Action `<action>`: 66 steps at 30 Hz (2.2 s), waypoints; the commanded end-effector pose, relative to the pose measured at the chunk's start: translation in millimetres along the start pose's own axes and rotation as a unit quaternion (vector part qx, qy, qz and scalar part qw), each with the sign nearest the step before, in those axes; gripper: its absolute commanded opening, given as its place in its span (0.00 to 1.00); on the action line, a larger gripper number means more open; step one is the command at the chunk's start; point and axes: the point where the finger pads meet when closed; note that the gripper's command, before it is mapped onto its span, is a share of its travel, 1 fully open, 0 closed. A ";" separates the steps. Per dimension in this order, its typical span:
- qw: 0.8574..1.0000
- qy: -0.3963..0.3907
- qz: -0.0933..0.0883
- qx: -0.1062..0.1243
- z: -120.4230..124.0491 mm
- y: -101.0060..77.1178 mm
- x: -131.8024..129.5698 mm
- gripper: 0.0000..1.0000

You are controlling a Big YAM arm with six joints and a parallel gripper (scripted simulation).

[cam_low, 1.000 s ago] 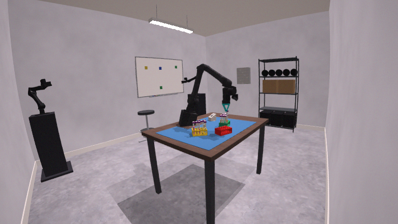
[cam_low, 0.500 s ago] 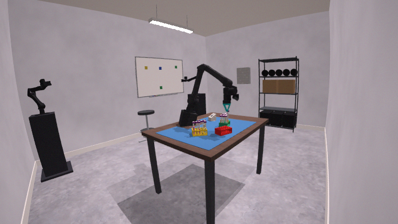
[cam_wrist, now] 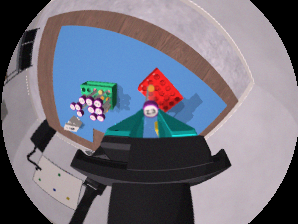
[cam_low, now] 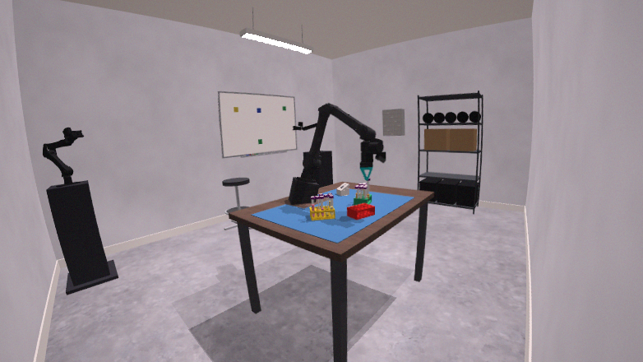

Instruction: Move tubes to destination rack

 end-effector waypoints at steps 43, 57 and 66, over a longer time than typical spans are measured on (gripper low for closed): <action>1.000 0.002 -0.002 0.001 -1.5 14.5 -0.3 0.00; 1.000 -0.003 0.009 -0.008 -12.2 9.4 -8.2 0.00; 1.000 0.001 -0.002 0.000 -2.9 21.3 0.2 0.00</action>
Point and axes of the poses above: the point where the finger pads meet when closed, its own y axis out along the fingers, its own x axis across the jaws, z = x × y, and after that the axes turned 15 degrees about -y, right-handed
